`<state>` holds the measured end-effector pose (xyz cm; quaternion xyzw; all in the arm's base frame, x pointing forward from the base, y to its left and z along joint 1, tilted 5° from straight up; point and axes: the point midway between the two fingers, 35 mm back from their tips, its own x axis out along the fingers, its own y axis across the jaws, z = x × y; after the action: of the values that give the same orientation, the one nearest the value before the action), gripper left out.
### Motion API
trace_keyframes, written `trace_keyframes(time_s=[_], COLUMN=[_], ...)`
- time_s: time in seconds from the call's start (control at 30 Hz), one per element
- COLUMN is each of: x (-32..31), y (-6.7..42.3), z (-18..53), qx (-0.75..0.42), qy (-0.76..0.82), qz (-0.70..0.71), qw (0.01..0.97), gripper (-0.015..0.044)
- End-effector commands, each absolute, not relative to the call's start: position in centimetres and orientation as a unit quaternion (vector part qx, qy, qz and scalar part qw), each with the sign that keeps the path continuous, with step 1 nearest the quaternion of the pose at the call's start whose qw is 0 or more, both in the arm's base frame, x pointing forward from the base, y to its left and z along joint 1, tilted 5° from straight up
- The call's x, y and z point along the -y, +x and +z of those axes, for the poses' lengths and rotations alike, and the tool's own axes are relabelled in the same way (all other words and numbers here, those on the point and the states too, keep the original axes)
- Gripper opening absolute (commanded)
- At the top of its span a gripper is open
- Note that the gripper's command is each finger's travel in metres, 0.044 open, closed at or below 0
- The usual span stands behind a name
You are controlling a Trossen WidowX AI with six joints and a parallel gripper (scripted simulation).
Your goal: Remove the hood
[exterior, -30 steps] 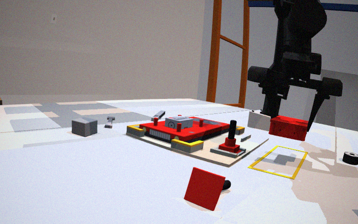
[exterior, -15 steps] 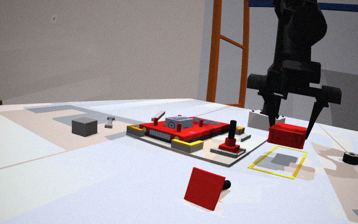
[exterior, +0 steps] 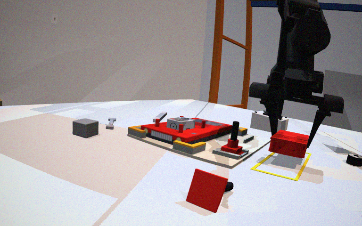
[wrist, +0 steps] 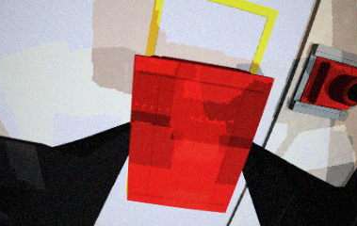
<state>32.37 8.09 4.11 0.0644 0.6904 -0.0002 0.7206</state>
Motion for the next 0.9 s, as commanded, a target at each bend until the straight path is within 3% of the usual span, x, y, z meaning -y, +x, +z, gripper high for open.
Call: trace_keyframes(time_s=[0.0, 0.87], x=[-8.1, -8.2], y=[32.3, 32.3], z=[3.8, 2.7], qx=[-0.692, -0.692], qy=[0.066, 0.066], qz=[-0.001, -0.001], qw=[0.719, 0.719], gripper=[0.0, 0.0])
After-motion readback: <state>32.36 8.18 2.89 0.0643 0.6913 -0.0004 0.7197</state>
